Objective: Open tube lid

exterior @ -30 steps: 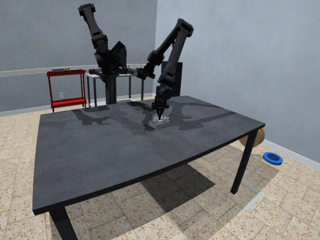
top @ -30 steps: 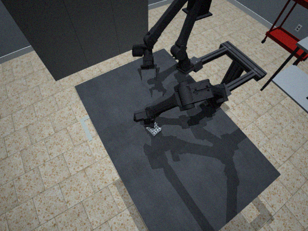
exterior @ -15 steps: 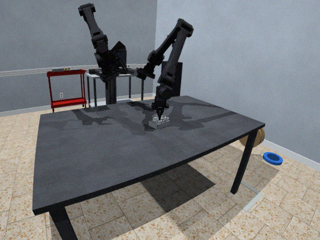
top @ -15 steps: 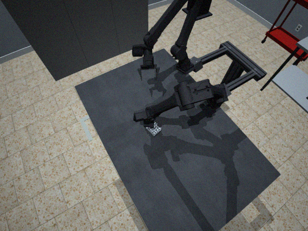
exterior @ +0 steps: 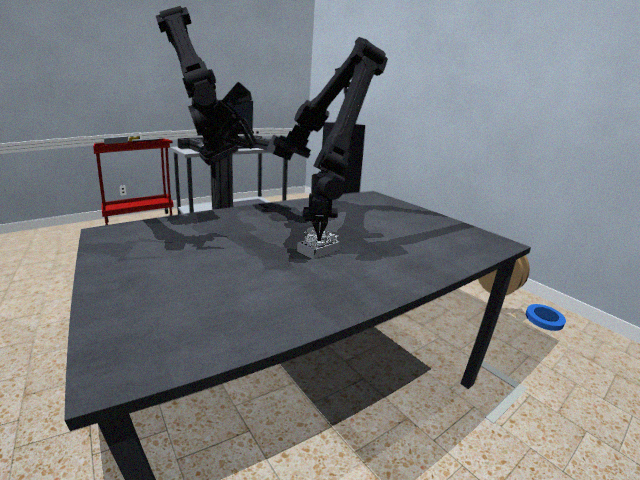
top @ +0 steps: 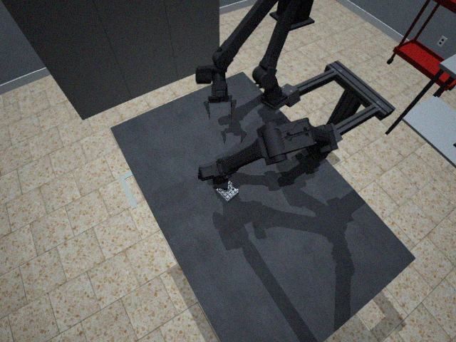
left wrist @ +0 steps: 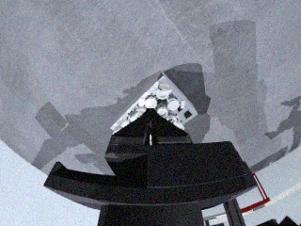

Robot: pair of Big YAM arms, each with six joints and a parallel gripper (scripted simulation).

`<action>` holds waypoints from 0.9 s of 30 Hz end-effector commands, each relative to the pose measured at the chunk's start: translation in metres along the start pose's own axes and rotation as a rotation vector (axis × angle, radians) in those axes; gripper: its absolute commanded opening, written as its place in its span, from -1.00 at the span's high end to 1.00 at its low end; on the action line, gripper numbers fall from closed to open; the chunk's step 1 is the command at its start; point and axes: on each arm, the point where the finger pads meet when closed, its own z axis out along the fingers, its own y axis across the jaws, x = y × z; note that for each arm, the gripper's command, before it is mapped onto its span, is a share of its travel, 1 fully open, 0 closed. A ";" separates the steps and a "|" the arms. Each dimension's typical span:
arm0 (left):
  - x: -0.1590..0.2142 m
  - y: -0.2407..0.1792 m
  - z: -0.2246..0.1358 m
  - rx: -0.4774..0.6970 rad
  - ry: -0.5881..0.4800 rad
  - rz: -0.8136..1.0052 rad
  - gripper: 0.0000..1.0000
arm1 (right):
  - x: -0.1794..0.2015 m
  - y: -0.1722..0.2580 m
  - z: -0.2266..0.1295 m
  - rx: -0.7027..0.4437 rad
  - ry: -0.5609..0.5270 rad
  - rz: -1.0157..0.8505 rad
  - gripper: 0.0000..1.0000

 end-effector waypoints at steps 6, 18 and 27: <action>0.018 -0.001 0.067 0.015 0.024 -0.033 1.00 | -0.007 -0.010 -0.004 0.015 -0.011 -0.012 -1.00; -0.013 0.011 -0.025 0.044 0.066 -0.084 1.00 | -0.007 -0.010 -0.004 0.015 -0.011 -0.012 -1.00; -0.003 0.000 -0.026 0.046 0.082 -0.064 1.00 | -0.012 -0.015 -0.004 0.019 -0.023 -0.015 -1.00</action>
